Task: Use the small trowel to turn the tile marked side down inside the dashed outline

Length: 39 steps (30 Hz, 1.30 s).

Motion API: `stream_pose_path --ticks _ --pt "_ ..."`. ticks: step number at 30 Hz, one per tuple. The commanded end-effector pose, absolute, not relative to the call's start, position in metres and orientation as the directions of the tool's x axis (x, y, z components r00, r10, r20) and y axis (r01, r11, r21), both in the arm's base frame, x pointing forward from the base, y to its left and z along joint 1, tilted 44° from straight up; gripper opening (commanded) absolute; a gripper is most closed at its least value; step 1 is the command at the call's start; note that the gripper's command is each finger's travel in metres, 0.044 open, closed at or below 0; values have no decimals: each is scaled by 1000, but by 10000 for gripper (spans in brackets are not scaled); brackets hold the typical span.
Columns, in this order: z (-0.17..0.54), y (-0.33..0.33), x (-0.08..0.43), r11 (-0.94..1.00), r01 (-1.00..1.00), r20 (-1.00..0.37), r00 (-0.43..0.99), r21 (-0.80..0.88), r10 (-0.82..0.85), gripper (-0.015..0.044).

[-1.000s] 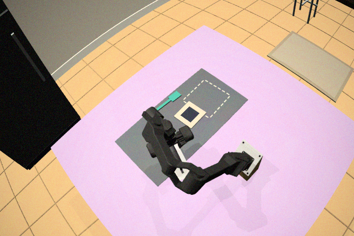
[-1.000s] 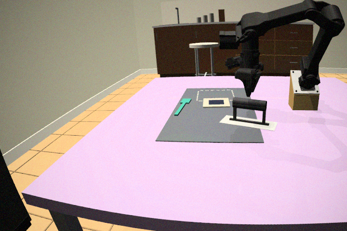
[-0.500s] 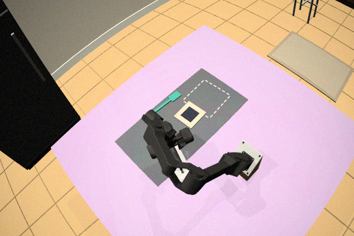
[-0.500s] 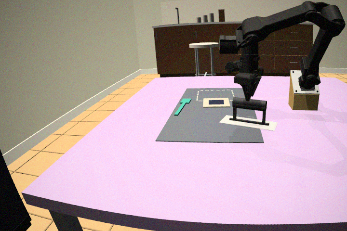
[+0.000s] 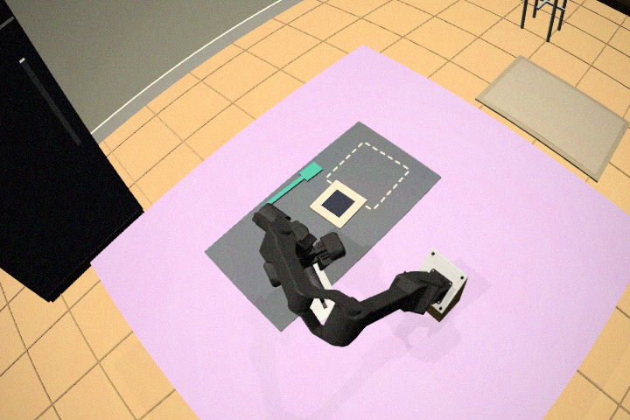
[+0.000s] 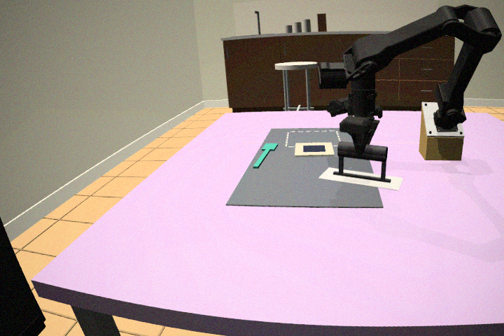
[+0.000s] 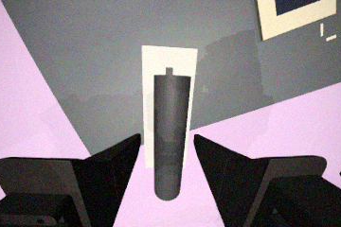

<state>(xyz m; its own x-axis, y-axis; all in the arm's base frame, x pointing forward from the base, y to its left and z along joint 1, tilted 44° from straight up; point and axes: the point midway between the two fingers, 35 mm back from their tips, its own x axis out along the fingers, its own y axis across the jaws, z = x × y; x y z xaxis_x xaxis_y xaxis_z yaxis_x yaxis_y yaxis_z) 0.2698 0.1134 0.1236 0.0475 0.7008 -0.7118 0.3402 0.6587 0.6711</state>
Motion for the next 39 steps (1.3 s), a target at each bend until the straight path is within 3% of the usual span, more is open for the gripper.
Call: stream_pose_path --ticks 1,5,10,29,39 --pt "120 116 269 658 347 -713 45 668 699 270" --pt "120 116 269 658 347 -713 45 668 699 165" --pt "120 116 269 658 347 -713 45 668 699 132" --pt "120 116 269 660 343 -713 45 669 699 130" --pt "120 116 269 710 72 -713 45 701 699 130"
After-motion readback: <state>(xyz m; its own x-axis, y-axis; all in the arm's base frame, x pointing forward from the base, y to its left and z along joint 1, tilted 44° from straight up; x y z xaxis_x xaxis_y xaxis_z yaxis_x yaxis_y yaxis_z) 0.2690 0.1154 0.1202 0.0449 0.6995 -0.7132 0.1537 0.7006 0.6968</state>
